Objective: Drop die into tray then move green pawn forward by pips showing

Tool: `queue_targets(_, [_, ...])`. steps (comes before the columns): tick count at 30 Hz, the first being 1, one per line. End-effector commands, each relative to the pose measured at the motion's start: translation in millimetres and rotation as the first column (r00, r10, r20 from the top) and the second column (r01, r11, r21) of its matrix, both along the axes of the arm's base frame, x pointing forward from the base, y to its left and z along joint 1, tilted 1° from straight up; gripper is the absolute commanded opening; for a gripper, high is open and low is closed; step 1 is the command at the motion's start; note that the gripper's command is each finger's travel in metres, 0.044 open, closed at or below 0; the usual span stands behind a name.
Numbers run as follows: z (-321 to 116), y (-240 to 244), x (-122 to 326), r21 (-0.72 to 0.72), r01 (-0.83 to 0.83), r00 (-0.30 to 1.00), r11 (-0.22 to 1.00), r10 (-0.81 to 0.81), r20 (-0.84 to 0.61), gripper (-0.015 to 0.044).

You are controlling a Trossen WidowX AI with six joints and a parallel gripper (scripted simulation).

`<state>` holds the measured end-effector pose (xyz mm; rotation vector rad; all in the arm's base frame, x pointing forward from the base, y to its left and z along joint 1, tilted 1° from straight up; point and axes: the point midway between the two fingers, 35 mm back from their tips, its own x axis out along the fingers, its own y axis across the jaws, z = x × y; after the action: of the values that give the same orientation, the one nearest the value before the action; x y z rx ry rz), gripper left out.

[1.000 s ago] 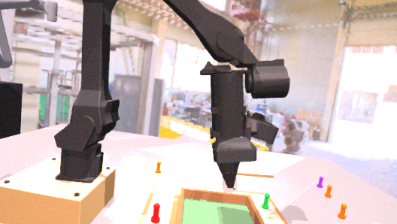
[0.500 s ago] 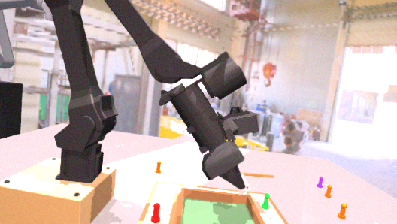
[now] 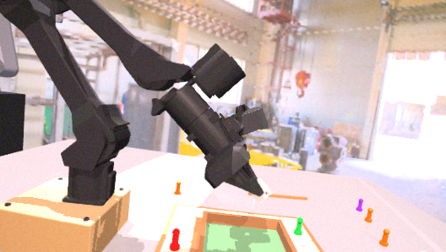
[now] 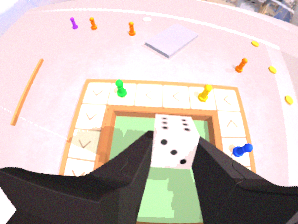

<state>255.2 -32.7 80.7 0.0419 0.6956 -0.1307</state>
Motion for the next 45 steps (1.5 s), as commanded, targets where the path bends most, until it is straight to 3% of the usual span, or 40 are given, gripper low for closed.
queue_targets(1, [8.7, 1.0, -9.3, -0.002, -0.004, 1.0, 1.0, 0.004, 0.007, 0.0])
queue_targets(15, [6.8, 0.6, -8.3, -0.001, 0.001, 1.0, 1.0, -0.001, 0.005, 0.0])
queue_targets(24, [9.0, 0.6, -8.1, -0.001, 0.001, 1.0, 1.0, -0.001, 0.005, 0.0236])
queue_targets(28, [44.7, 0.9, -9.2, -0.002, -0.004, 1.0, 1.0, 0.004, 0.007, 0.0341])
queue_targets(32, [46.7, 1.0, -9.2, -0.001, -0.004, 1.0, 1.0, 0.004, -0.002, 0.044])
queue_targets(38, [34.7, -0.1, -0.9, 0.035, 0.002, 0.963, 0.999, 0.008, -0.269, 0.044])
queue_targets(45, [17.1, -1.3, 8.3, 0.075, 0.023, 0.821, 0.997, 0.024, -0.571, 0.044])
